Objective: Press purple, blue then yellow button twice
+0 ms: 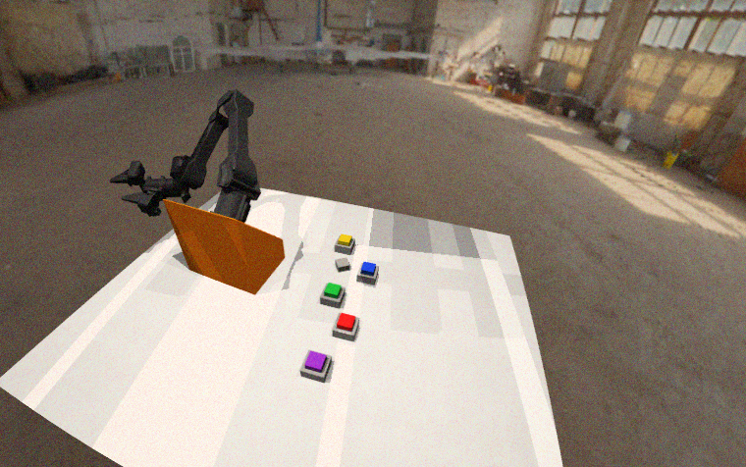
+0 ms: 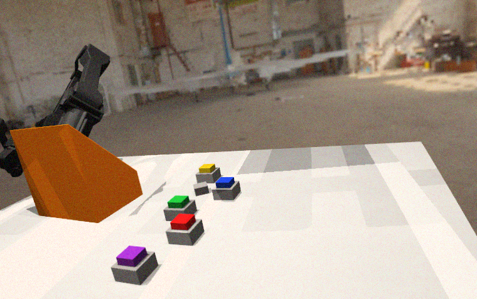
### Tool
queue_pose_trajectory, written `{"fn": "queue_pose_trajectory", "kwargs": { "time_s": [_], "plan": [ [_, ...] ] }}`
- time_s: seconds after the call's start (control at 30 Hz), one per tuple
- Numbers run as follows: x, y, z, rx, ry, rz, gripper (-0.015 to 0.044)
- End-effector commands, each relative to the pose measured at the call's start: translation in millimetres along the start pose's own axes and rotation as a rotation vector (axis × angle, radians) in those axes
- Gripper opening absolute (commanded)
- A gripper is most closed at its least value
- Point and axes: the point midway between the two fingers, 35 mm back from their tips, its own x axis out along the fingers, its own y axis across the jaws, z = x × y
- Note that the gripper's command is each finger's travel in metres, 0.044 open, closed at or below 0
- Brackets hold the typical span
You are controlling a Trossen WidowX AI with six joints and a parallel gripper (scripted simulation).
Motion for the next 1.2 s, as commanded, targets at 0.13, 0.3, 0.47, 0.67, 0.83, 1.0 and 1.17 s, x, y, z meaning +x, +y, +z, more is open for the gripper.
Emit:
{"fn": "queue_pose_trajectory", "kwargs": {
  "time_s": [0.13, 0.3, 0.47, 0.67, 0.83, 1.0, 1.17],
  "plan": [
    [-4, 17, -20, 0.073, 0.042, 0.048, 0.0400],
    [-33, 48, -60, 0.272, 0.126, 0.158, 0.0400],
    [-68, 74, -101, 0.474, 0.237, 0.249, 0.0400],
    [-134, 107, -155, 0.678, 0.431, 0.343, 0.0400],
    [-197, 130, -182, 0.868, 0.620, 0.402, 0.0400],
    [-288, 146, -202, 1.008, 0.844, 0.484, 0.0400],
    [-373, 151, -207, 1.155, 1.083, 0.543, 0.0400]
  ]
}}
